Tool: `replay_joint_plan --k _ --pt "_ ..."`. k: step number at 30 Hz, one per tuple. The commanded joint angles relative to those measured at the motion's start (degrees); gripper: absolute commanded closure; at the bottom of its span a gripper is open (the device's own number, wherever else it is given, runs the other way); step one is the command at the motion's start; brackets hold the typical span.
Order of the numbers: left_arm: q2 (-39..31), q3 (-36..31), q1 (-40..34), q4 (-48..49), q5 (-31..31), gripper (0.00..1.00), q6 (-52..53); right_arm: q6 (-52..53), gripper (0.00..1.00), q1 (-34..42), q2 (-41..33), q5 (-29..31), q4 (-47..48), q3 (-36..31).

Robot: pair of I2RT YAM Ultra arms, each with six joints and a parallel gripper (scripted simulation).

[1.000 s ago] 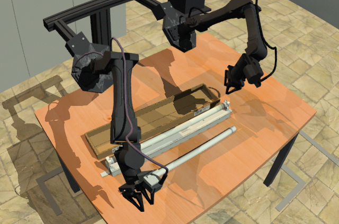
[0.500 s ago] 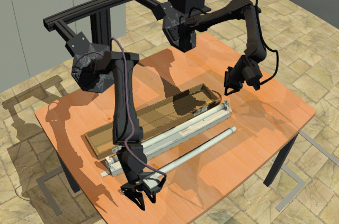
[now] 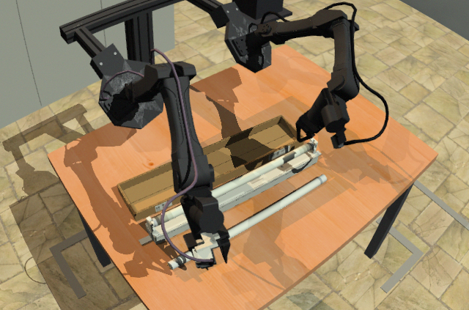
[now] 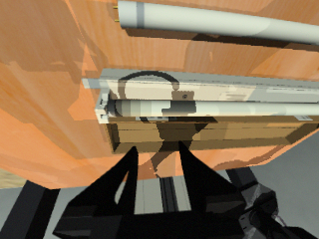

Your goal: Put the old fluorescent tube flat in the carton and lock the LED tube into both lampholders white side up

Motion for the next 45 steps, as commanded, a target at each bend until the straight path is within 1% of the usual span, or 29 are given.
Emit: replay_joint_plan --k 1,2,3,6,7,8,9,10,11,13,14,15,16,17,18,20,23,24,26,27,28,30,31,34,35,38,40,41,45 --pt "-0.11 3.77 -1.84 -2.13 -2.70 0.51 13.51 12.73 0.51 0.54 -0.67 3.33 -4.95 0.84" --pt "2.15 3.25 -2.70 -0.99 -2.16 0.51 14.99 14.49 0.51 2.45 0.15 3.56 -7.76 0.72" --pt "2.63 3.59 -2.94 -1.01 -2.43 0.51 17.31 17.40 0.51 2.87 0.37 3.82 -9.45 1.71" --pt "5.27 4.82 -4.37 -0.46 -3.26 0.51 23.28 24.26 0.51 5.51 -0.83 6.04 -11.99 -2.68" --pt "4.69 5.66 -3.95 -1.30 -3.86 0.51 26.29 27.95 0.51 4.61 -2.72 5.74 -13.40 0.33" --pt "5.68 5.69 -4.52 -0.96 -3.81 0.51 28.29 29.10 0.51 5.84 -0.58 6.30 -15.03 0.02" --pt "6.23 6.10 -4.78 -1.01 -4.10 0.51 30.68 31.02 0.51 6.34 -0.20 6.68 -15.99 0.26" --pt "7.37 6.47 -5.47 -0.72 -4.25 0.51 32.59 33.65 0.51 7.44 -0.68 7.40 -17.41 -0.90" --pt "8.19 7.07 -5.83 -0.74 -4.62 0.51 34.78 37.00 0.51 7.98 -3.45 7.70 -18.81 -1.49" --pt "8.19 7.07 -5.83 -0.74 -4.62 0.51 34.78 37.00 0.51 7.98 -3.45 7.70 -18.81 -1.49" --pt "9.43 8.16 -6.33 -1.08 -5.37 0.51 40.84 42.17 0.51 9.21 -1.48 9.20 -21.53 -2.12" --pt "8.71 8.97 -6.13 -1.63 -6.00 0.51 43.72 44.24 0.51 9.15 -1.37 9.65 -21.80 -0.84" --pt "10.08 9.28 -6.64 -0.96 -6.11 0.51 45.89 46.18 0.51 10.03 -1.06 10.14 -23.18 -1.12" --pt "10.68 9.64 -6.91 -1.38 -6.33 0.51 48.07 47.84 0.51 10.72 -0.91 10.85 -24.07 -3.11" --pt "10.89 10.00 -7.01 -1.44 -6.66 0.51 50.50 49.64 0.51 11.03 -3.31 10.91 -25.49 -3.38" --pt "12.16 10.59 -7.66 -1.28 -6.97 0.51 54.75 53.48 0.51 12.24 -3.26 11.61 -27.45 -3.69" --pt "15.07 11.96 -9.23 -0.89 -7.85 0.51 60.38 61.96 0.51 14.97 -4.76 13.99 -30.26 -8.69" --pt "14.30 13.02 -8.59 -1.67 -8.54 0.51 63.73 64.38 0.51 14.54 -3.46 14.18 -30.43 -5.26" --pt "16.04 13.33 -9.57 -1.36 -8.64 0.51 67.88 67.39 0.51 16.08 -2.37 14.57 -33.04 -4.98" --pt "17.25 13.66 -10.33 -1.09 -8.79 0.51 69.69 70.99 0.51 17.21 -2.38 15.57 -35.22 -6.19" --pt "18.10 14.28 -10.71 -1.12 -9.18 0.51 71.87 73.36 0.51 17.83 -4.81 16.21 -36.40 -9.44" --pt "18.10 14.28 -10.71 -1.12 -9.18 0.51 71.87 73.36 0.51 17.83 -4.81 16.21 -36.40 -9.44" --pt "19.36 15.48 -11.18 -1.50 -9.95 0.51 78.02 79.65 0.51 19.01 -3.54 17.41 -38.68 -7.89" --pt "20.76 17.81 -11.67 -2.14 -11.20 0.51 85.55 87.22 0.51 20.64 -3.17 19.07 -40.99 -7.75" --pt "21.35 18.19 -11.95 -2.11 -11.42 0.51 87.81 88.61 0.51 21.49 -3.04 20.00 -42.84 -10.48" --pt "22.46 18.78 -12.48 -1.87 -11.76 0.51 94.08 91.38 0.51 22.48 -5.79 20.00 -43.95 -10.37" --pt "21.64 18.99 -12.34 -1.86 -11.34 0.51 93.40 90.54 0.51 22.49 -5.46 19.78 -43.17 -9.26" --pt "22.21 18.80 -12.48 -1.65 -10.42 0.51 91.96 89.01 0.51 22.46 -5.39 19.64 -42.69 -11.05" --pt "22.96 19.00 -13.00 -0.36 -9.92 0.51 91.33 88.15 0.51 23.02 -4.89 19.25 -43.52 -11.08"
